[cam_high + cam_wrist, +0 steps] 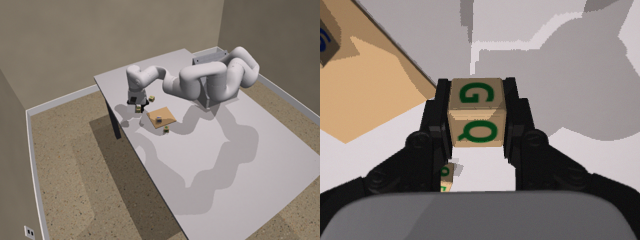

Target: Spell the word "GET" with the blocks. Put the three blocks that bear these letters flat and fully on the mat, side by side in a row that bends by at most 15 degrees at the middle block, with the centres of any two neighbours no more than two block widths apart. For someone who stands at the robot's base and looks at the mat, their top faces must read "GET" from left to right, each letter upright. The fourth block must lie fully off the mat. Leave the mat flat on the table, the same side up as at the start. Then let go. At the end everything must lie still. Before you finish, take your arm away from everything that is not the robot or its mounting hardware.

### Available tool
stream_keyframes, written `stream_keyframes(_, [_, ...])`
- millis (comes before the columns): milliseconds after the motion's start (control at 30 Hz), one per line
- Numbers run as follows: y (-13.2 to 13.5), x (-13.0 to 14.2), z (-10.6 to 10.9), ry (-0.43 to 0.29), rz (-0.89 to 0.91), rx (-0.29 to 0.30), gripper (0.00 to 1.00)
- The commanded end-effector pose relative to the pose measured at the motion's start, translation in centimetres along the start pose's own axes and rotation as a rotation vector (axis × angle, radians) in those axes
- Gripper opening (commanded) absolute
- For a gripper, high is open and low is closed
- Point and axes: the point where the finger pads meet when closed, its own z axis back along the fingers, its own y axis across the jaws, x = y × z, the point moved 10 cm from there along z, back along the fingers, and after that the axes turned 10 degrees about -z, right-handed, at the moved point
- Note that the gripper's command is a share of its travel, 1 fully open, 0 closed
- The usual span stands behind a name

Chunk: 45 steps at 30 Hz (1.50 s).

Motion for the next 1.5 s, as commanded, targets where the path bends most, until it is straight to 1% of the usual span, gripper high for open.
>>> stream_keyframes(0, [0.1, 0.0, 2.7, 0.001, 0.000, 0.006, 0.27])
stream_keyframes(100, [0.1, 0.0, 4.2, 0.001, 0.000, 0.006, 0.27])
stream_keyframes(200, [0.1, 0.0, 4.8, 0.001, 0.000, 0.006, 0.27])
stream_keyframes(633, [0.1, 0.0, 4.7, 0.001, -0.018, 0.006, 0.27])
stream_keyframes(800, [0.0, 0.0, 4.0, 0.002, -0.198, 0.006, 0.27])
stream_keyframes(867, [0.0, 0.0, 4.0, 0.002, -0.198, 0.006, 0.27])
stream_keyframes(933, [0.0, 0.0, 3.6, 0.002, -0.315, 0.006, 0.27])
stream_keyframes(1000, [0.0, 0.1, 3.4, 0.002, -0.351, 0.005, 0.27])
stream_keyframes(1367, [0.0, 0.2, 1.9, 0.003, -0.731, 0.005, 0.27])
stream_keyframes(1433, [0.0, 0.2, 1.9, 0.003, -0.731, 0.005, 0.27])
stream_keyframes(1467, [0.0, 0.2, 1.7, 0.004, -0.795, 0.005, 0.27])
